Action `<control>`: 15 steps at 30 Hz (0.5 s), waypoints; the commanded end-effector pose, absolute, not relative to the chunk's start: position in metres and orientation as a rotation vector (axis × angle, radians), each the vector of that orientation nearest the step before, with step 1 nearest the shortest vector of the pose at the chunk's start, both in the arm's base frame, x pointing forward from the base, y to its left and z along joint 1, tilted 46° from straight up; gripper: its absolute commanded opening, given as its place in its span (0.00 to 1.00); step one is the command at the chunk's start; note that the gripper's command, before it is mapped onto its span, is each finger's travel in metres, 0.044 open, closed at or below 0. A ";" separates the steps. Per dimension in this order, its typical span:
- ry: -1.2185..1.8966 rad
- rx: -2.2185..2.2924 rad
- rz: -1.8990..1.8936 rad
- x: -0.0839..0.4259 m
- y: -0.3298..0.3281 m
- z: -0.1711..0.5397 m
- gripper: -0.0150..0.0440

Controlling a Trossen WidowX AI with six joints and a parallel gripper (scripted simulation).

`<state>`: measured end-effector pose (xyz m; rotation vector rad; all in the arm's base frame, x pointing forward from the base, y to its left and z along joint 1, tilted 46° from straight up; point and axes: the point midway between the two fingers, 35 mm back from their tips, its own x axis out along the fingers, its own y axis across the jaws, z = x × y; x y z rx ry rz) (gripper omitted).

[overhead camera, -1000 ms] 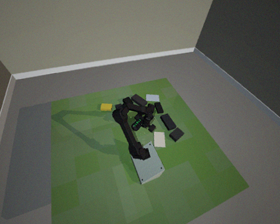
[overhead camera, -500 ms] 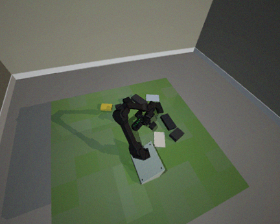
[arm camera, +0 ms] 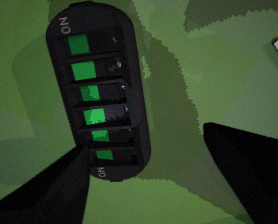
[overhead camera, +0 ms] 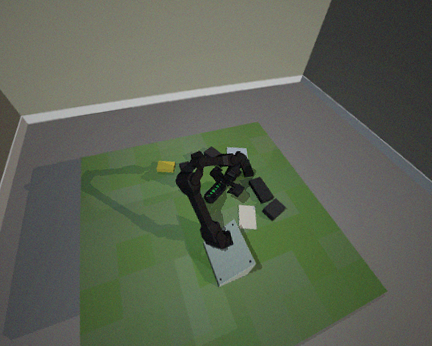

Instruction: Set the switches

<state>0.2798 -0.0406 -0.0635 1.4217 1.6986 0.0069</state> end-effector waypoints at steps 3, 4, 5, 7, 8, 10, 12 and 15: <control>1.698 1.416 0.008 0.280 -0.042 -0.063 0.43; 1.698 1.416 0.008 0.280 -0.042 -0.063 0.39; 1.698 1.416 0.008 0.280 -0.042 -0.063 0.34; 1.698 1.416 0.008 0.280 -0.042 -0.063 0.25; 1.698 1.416 0.008 0.280 -0.042 -0.063 0.25; 1.698 1.416 0.008 0.280 -0.042 -0.063 0.25; 1.698 1.416 0.008 0.280 -0.042 -0.063 0.25; 1.698 1.416 0.008 0.280 -0.042 -0.063 0.25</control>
